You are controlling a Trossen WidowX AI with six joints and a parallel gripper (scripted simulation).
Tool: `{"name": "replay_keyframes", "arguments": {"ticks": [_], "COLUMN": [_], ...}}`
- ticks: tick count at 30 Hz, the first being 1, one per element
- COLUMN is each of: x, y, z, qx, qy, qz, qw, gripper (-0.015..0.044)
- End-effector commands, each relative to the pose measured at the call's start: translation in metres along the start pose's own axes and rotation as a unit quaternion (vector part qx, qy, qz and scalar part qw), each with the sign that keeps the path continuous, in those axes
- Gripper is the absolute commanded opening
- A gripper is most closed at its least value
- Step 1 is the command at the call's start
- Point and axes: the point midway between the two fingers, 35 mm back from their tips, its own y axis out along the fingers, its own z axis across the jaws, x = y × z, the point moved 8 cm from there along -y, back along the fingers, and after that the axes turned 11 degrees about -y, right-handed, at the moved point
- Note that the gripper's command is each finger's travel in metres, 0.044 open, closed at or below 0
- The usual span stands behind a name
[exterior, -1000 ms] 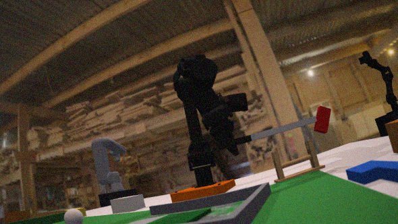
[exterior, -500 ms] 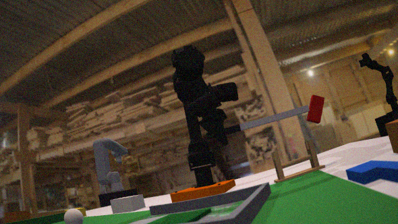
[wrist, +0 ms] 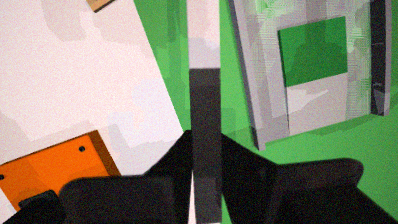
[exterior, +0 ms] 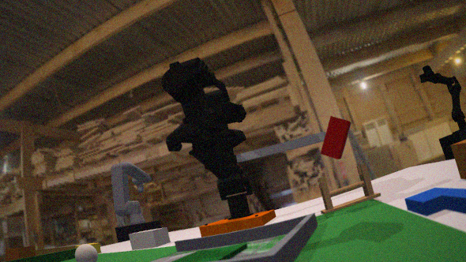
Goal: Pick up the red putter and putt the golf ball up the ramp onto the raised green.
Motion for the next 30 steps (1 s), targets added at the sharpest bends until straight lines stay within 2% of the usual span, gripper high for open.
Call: {"name": "replay_keyframes", "arguments": {"ticks": [1,15,30], "x": [-0.019,-0.084,-0.156], "y": [-0.007,-0.026,-0.045], "z": [-0.009,-0.021,-0.015], "qx": [-0.011,-0.038,-0.051], "qy": [0.059,0.240,0.419], "qz": [0.008,0.040,0.059], "qw": [0.998,0.969,0.905], "gripper": [0.0000,0.0000,0.0000]}}
